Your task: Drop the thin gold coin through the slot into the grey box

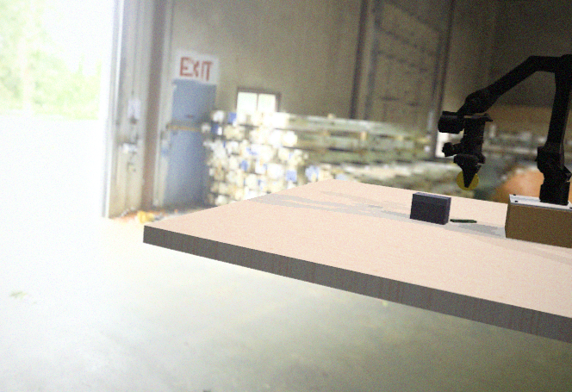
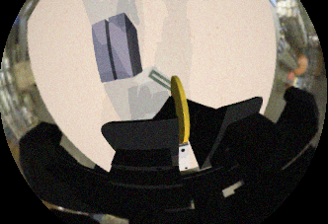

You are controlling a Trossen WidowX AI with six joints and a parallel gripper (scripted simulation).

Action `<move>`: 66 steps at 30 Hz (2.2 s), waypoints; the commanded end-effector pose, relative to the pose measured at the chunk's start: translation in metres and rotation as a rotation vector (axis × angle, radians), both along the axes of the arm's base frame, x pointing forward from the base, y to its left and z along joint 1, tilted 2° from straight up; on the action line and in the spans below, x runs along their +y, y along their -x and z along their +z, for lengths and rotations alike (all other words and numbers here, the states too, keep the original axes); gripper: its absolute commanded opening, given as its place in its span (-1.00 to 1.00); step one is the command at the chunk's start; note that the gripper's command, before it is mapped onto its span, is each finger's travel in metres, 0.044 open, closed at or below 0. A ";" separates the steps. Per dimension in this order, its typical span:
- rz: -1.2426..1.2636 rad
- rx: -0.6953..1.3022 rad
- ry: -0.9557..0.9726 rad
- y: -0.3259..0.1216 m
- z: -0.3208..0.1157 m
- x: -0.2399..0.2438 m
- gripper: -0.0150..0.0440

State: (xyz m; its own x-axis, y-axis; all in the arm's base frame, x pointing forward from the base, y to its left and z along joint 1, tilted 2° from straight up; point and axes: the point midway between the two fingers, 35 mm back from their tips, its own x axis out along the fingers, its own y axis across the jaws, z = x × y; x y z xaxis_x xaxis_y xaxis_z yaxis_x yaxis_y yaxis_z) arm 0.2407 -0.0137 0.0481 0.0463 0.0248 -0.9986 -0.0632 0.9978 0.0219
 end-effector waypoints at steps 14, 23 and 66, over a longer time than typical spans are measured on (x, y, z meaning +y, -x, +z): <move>-0.004 -0.002 -0.005 -0.030 0.005 0.026 -0.49; -0.004 -0.004 -0.007 -0.044 0.007 0.043 -0.49; -0.007 -0.010 -0.017 -0.073 0.007 0.089 -0.49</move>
State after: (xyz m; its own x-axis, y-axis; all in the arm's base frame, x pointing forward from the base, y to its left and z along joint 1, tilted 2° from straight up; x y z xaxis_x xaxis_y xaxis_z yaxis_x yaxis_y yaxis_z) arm 0.3132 0.0752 0.0553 0.0545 0.0408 -0.9977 -0.0615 0.9974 0.0374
